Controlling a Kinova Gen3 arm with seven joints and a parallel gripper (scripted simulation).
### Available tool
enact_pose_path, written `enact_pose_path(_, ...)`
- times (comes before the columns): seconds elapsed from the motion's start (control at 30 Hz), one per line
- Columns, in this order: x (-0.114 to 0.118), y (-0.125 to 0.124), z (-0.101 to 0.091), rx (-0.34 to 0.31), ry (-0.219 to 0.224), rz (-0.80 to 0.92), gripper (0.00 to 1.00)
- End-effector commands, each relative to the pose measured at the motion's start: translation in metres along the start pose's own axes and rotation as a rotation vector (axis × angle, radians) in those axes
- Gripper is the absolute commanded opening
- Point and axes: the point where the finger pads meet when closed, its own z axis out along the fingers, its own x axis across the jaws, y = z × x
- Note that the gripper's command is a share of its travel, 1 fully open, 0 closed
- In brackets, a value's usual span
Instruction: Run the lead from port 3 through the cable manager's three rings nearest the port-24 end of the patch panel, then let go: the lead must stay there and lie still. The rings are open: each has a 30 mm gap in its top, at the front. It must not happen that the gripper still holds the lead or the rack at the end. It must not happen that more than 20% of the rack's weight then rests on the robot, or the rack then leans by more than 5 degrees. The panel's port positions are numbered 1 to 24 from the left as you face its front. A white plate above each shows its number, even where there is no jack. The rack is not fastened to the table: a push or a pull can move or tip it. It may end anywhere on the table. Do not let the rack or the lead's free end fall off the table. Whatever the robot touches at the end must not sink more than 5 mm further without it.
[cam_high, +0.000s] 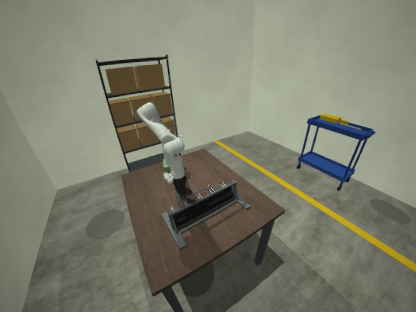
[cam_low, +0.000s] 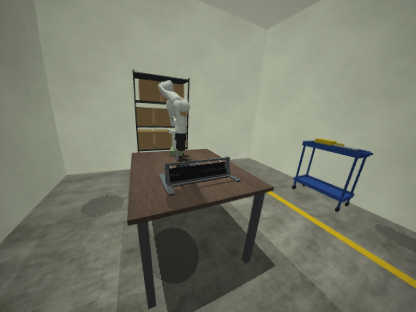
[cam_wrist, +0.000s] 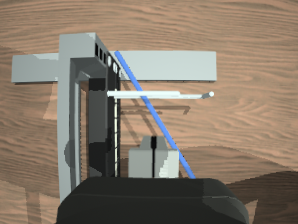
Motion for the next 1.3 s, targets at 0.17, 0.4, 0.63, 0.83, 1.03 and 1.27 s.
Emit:
enact_pose_path(0.17, -0.001, 0.001, -0.004, -0.002, -0.004, -0.002, 0.00)
enact_pose_path(0.4, -0.001, 0.001, -0.004, -0.002, -0.004, -0.002, 0.00)
enact_pose_path(0.63, -0.001, 0.001, -0.004, -0.002, -0.004, -0.002, 0.00)
enact_pose_path(0.83, -0.001, 0.001, -0.004, -0.002, -0.004, -0.002, 0.00)
enact_pose_path(1.03, -0.001, 0.001, -0.004, -0.002, -0.004, -0.002, 0.00)
enact_pose_path(1.27, 0.003, 0.011, -0.003, -0.002, 0.001, -0.001, 0.00)
